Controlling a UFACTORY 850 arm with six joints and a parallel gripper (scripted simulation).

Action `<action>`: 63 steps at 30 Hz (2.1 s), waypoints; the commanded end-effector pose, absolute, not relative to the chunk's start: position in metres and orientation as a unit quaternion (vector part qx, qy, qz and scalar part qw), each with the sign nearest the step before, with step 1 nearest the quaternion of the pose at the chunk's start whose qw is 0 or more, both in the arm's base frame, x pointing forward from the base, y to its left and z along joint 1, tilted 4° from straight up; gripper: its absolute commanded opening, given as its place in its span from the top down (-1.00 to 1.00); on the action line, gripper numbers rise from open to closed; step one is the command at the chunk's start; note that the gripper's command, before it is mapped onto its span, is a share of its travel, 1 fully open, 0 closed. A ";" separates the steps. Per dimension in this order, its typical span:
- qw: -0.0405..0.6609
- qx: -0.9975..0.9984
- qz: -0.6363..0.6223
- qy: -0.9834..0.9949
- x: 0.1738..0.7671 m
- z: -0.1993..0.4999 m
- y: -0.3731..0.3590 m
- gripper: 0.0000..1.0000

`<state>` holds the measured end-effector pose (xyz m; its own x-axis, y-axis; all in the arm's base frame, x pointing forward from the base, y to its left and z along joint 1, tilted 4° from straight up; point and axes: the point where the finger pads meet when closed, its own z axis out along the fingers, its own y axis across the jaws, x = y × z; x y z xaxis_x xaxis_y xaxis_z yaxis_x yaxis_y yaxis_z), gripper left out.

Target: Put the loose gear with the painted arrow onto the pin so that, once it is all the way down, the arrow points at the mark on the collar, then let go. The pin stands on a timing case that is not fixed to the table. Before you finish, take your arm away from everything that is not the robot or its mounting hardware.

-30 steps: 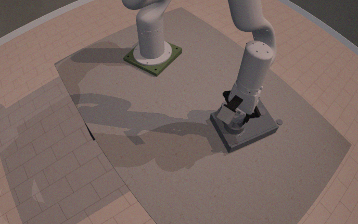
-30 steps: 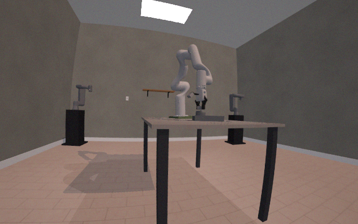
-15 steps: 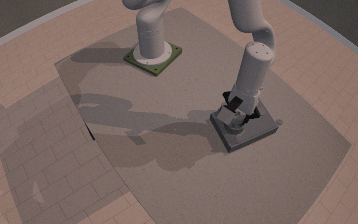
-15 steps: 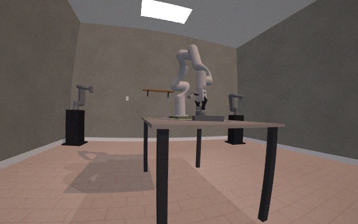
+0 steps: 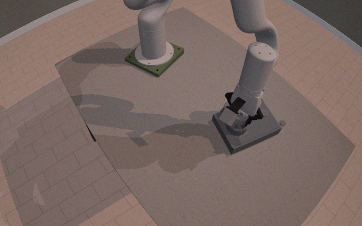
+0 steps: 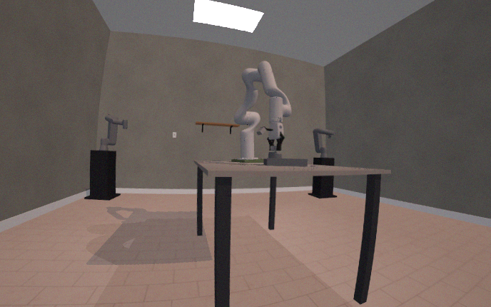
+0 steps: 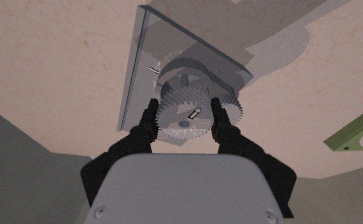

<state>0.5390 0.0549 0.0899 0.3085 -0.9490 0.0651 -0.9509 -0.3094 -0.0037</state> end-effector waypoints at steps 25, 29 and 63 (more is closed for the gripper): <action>0.017 0.809 0.028 -0.587 0.540 0.087 0.055 1.00; 0.017 0.809 0.028 -0.587 0.540 0.086 0.055 1.00; 0.017 0.809 0.028 -0.587 0.540 0.084 0.055 1.00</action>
<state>0.5391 0.0546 0.0836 0.3085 -0.9490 0.0650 -0.9509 -0.3094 -0.0037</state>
